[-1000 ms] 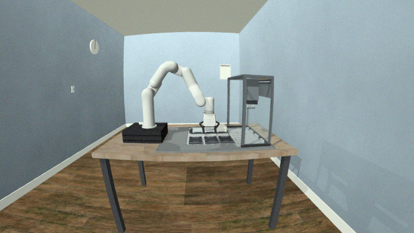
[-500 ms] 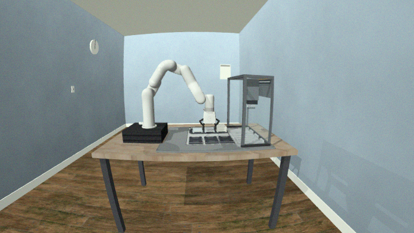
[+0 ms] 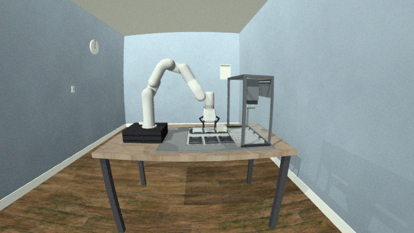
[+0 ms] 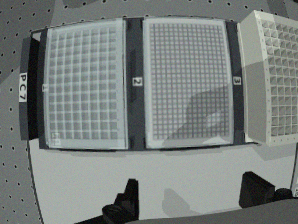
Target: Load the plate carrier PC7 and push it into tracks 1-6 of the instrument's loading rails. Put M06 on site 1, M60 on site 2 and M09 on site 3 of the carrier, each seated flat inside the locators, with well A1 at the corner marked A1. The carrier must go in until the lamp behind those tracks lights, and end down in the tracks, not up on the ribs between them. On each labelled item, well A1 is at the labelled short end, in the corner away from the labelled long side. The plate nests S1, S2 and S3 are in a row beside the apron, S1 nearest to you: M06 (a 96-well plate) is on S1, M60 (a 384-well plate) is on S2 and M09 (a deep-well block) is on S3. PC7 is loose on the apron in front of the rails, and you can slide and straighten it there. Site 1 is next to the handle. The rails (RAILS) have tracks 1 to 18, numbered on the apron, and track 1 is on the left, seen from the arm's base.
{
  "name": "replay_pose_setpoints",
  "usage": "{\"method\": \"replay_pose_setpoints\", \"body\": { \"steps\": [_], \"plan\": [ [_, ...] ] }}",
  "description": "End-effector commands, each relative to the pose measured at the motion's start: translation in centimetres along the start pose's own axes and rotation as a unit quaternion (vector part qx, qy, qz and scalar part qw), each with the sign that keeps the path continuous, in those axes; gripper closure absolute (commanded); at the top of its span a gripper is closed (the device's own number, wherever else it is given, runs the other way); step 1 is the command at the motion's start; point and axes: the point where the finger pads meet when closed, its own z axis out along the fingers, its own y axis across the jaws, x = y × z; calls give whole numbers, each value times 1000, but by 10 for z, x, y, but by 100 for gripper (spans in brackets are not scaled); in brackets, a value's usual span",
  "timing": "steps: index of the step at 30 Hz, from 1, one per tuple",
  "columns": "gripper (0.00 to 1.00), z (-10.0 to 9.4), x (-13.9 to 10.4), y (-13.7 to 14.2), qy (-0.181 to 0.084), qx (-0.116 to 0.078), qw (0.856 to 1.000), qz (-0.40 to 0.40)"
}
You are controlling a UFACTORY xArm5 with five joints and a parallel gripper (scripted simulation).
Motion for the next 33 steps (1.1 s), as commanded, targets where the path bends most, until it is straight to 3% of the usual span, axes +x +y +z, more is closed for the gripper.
{"method": "replay_pose_setpoints", "body": {
  "steps": [1,33],
  "plan": [
    [0,-9,0,1,3,-2,1000,0],
    [0,-56,0,1,3,-2,1000,0]
  ]
}}
